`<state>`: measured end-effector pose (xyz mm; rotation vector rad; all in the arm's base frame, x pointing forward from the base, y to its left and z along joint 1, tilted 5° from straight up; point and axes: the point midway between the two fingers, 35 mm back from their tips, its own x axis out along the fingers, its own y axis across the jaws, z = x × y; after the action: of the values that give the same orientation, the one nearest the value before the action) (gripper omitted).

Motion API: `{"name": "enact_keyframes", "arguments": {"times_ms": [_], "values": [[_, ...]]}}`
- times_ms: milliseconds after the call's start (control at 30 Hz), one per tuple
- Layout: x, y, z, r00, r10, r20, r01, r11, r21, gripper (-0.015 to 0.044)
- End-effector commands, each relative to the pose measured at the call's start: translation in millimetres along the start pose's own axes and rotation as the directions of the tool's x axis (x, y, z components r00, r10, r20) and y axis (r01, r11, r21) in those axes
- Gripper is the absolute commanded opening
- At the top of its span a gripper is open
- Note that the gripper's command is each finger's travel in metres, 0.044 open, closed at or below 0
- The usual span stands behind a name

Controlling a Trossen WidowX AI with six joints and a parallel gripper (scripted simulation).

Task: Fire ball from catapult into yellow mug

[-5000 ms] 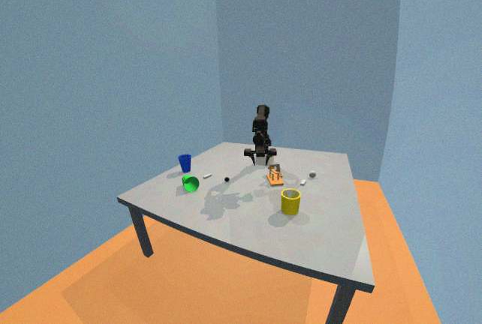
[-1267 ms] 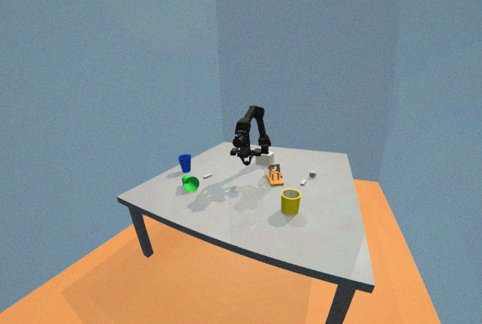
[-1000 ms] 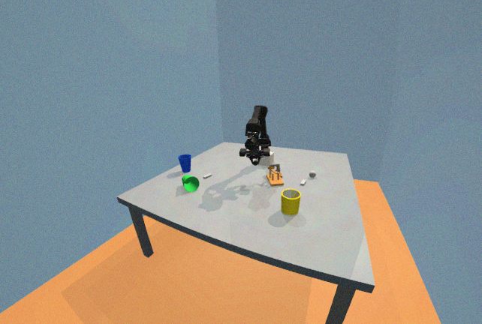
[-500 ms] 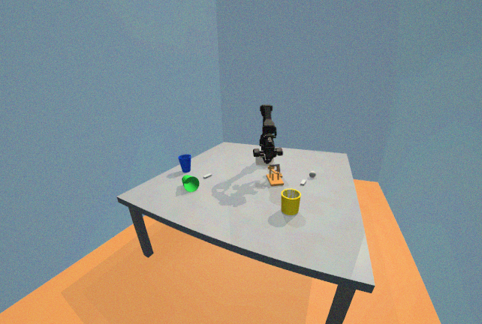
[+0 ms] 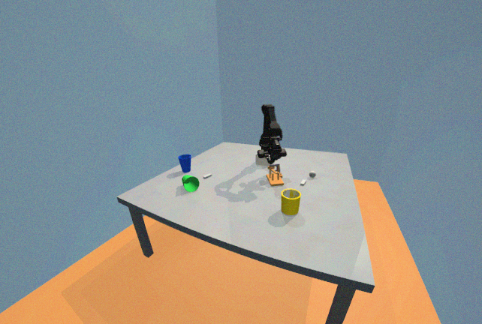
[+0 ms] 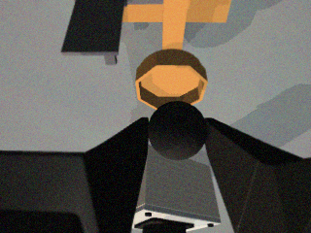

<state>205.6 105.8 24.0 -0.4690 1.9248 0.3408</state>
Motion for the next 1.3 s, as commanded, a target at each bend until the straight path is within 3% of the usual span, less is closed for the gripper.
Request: {"name": "enact_keyframes", "arguments": {"times_ms": [0,600,933,1167,1267], "values": [[6,1,0,1.000,0.003,-0.004,-0.003,1.000,0.002,0.0000],[15,1,5,1.000,-0.001,-0.002,0.001,1.000,-0.002,0.0000],[12,1,4,1.000,-0.001,-0.002,0.001,1.000,-0.002,0.0263],[-81,1,-28,1.000,0.002,-0.013,-0.002,1.000,0.002,0.0440],[-90,1,-33,1.000,0.003,-0.014,-0.003,1.000,0.002,0.0440]]}}
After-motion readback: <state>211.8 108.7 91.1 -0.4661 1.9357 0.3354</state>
